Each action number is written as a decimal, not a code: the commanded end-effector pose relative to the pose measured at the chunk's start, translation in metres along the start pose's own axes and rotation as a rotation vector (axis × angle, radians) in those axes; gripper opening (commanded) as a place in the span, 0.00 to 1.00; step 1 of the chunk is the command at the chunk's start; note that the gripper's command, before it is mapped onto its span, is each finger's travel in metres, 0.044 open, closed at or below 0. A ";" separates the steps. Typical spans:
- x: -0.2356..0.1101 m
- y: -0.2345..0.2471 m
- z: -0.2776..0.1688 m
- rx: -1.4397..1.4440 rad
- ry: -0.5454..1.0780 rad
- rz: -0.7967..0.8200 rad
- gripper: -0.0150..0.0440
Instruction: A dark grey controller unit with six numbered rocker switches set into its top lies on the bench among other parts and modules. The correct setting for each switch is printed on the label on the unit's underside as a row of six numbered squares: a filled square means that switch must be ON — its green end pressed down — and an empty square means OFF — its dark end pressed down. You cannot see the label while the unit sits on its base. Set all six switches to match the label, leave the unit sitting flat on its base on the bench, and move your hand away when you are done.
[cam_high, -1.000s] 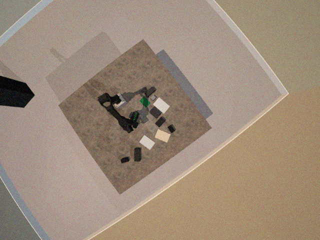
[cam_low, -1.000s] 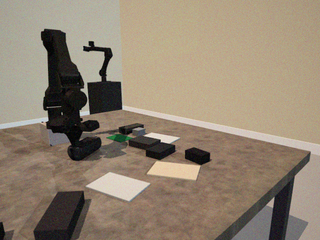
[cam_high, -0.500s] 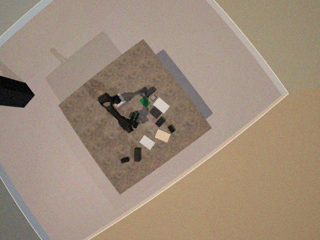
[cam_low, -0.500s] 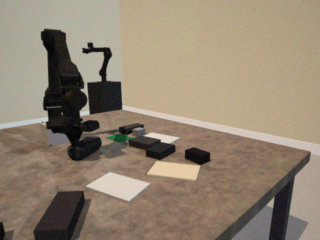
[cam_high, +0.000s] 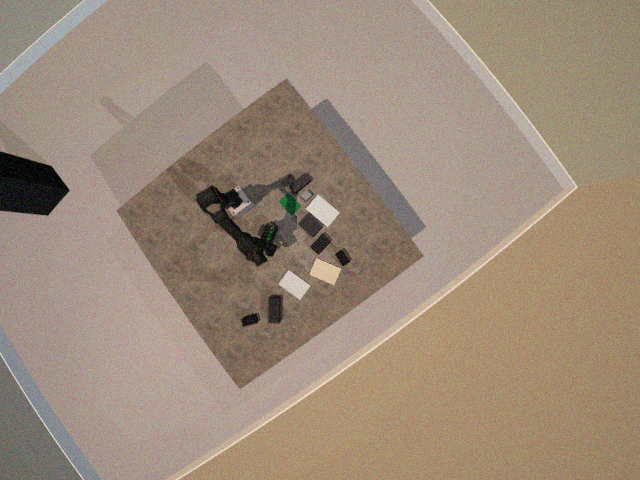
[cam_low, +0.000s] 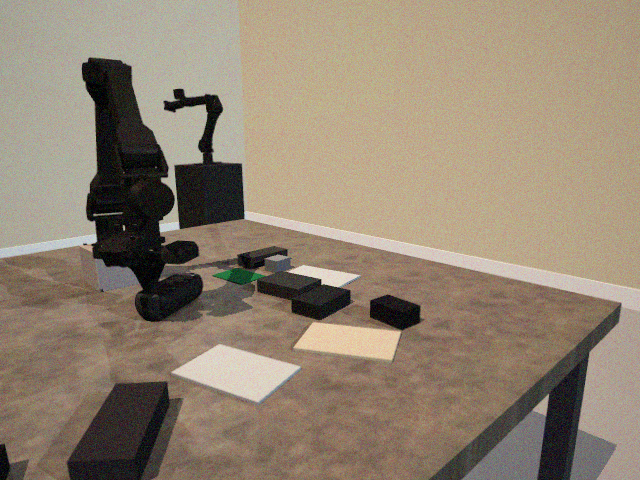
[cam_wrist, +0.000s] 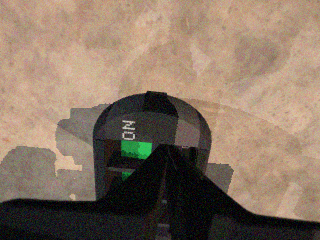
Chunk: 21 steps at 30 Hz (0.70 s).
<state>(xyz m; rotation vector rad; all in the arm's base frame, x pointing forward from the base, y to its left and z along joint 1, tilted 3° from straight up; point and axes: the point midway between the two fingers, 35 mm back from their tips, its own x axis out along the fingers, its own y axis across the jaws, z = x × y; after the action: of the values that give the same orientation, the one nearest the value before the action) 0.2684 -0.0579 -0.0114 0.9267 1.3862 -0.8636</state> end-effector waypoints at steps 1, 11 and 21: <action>0.002 -0.001 0.000 -0.001 0.002 -0.008 0.25; -0.008 0.000 0.000 0.000 0.001 -0.003 0.25; -0.045 0.004 -0.015 0.001 0.003 -0.008 0.25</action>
<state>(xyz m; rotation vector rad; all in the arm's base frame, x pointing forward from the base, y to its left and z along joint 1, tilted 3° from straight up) 0.2694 -0.0558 0.0328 0.9304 1.3819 -0.8669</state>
